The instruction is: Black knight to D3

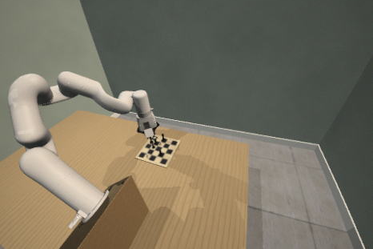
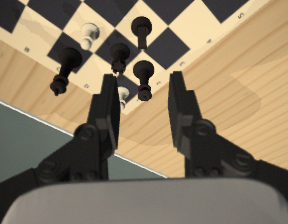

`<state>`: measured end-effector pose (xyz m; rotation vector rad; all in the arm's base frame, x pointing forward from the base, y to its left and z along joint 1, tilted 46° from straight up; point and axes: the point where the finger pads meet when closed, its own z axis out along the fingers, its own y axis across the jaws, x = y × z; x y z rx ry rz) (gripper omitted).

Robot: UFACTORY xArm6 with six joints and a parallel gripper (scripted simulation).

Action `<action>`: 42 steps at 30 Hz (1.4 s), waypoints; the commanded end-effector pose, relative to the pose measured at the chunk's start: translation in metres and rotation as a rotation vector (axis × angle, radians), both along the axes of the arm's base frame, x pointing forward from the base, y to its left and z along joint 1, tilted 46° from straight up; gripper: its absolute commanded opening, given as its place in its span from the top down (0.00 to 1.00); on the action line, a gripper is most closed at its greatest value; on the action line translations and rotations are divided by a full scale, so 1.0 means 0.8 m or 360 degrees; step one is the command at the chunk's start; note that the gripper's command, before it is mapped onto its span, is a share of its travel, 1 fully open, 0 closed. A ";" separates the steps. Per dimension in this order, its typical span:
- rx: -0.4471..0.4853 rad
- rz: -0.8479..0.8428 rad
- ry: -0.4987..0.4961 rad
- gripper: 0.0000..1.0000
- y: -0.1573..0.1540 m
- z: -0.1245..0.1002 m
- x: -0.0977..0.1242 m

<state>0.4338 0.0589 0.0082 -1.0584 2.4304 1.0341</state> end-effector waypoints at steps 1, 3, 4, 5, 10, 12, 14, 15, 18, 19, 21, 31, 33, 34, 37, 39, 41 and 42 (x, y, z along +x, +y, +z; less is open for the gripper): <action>-0.0001 -0.0002 -0.0003 0.63 -0.003 0.003 0.001; -0.0001 -0.0002 -0.0003 0.00 -0.003 0.003 0.001; -0.0001 -0.0002 -0.0003 0.00 -0.003 0.003 0.001; -0.0001 -0.0002 -0.0003 0.00 -0.003 0.003 0.001; -0.0001 -0.0002 -0.0003 0.00 -0.003 0.003 0.001; -0.0001 -0.0002 -0.0003 0.00 -0.003 0.003 0.001; -0.0001 -0.0002 -0.0003 0.00 -0.003 0.003 0.001; -0.0001 -0.0002 -0.0003 0.00 -0.003 0.003 0.001; -0.0001 -0.0002 -0.0003 0.00 -0.003 0.003 0.001; -0.0001 -0.0002 -0.0003 0.00 -0.003 0.003 0.001; -0.0001 -0.0002 -0.0003 0.00 -0.003 0.003 0.001; -0.0001 -0.0002 -0.0003 0.00 -0.015 0.015 0.001; -0.0001 -0.0002 -0.0003 0.00 -0.019 0.018 0.001; -0.0001 -0.0002 -0.0003 0.00 -0.019 0.018 0.001; -0.0001 -0.0002 -0.0003 0.00 -0.030 0.029 0.002; -0.0001 -0.0002 -0.0003 0.00 -0.038 0.037 0.002; -0.0001 -0.0002 -0.0003 0.00 -0.046 0.045 0.002; -0.0001 -0.0002 -0.0003 0.00 -0.049 0.048 0.002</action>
